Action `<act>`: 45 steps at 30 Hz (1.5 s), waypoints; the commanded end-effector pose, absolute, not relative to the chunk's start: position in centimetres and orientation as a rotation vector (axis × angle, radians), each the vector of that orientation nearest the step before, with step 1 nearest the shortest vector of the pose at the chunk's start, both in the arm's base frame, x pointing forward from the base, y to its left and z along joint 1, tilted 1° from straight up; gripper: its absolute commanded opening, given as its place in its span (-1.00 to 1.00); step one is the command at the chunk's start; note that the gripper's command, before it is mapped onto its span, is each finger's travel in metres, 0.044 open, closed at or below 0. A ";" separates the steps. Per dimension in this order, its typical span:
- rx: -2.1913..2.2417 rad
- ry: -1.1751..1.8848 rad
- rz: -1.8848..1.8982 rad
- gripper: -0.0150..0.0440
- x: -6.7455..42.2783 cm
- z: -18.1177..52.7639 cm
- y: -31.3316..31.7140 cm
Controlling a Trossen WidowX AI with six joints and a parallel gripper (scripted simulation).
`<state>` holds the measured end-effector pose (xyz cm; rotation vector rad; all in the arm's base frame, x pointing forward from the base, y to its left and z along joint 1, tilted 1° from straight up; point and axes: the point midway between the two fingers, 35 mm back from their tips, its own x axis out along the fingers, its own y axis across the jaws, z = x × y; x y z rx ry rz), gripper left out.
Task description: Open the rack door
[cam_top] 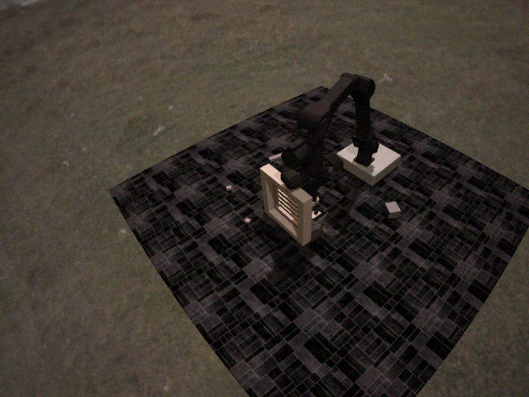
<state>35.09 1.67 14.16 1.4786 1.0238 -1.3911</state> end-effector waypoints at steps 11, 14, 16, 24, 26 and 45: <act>1.345 1.114 -1.270 -0.44 34.5 14.1 1.4; 1.298 1.145 -1.226 -0.44 34.2 14.1 1.3; 1.266 1.164 -1.196 -0.44 34.1 14.1 1.3; 1.146 1.234 -1.082 -0.44 33.2 14.0 0.9; 1.117 1.250 -1.054 -0.44 32.9 14.0 0.8; 0.855 1.369 -0.808 -0.44 30.0 13.8 -1.2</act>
